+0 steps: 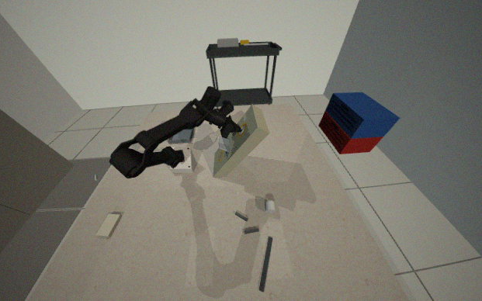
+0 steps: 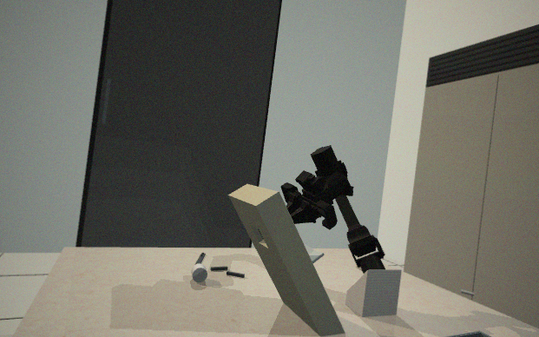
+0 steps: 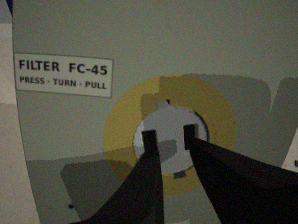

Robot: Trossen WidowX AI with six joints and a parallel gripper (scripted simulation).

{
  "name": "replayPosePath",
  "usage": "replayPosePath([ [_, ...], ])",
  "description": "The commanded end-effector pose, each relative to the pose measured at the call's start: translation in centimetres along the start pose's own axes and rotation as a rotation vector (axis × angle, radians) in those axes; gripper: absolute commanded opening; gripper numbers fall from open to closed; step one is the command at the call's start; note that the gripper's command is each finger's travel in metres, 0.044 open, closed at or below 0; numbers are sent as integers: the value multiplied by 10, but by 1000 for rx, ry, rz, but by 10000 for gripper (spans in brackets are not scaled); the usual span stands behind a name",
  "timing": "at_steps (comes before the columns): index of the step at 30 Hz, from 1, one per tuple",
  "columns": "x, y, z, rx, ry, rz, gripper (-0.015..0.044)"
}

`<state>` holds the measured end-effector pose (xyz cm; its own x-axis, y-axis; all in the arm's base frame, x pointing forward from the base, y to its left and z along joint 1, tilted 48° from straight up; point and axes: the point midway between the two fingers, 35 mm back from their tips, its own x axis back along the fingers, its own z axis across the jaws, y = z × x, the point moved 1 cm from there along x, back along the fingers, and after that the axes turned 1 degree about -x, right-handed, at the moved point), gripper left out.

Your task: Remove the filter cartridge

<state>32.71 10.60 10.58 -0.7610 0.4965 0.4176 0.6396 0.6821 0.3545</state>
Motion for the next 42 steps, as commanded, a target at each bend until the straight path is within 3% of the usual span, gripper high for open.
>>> replayPosePath([
  [1,0,1,1,3,4,-2,91],
  [42,-15,1,0,2,3,-3,91],
])
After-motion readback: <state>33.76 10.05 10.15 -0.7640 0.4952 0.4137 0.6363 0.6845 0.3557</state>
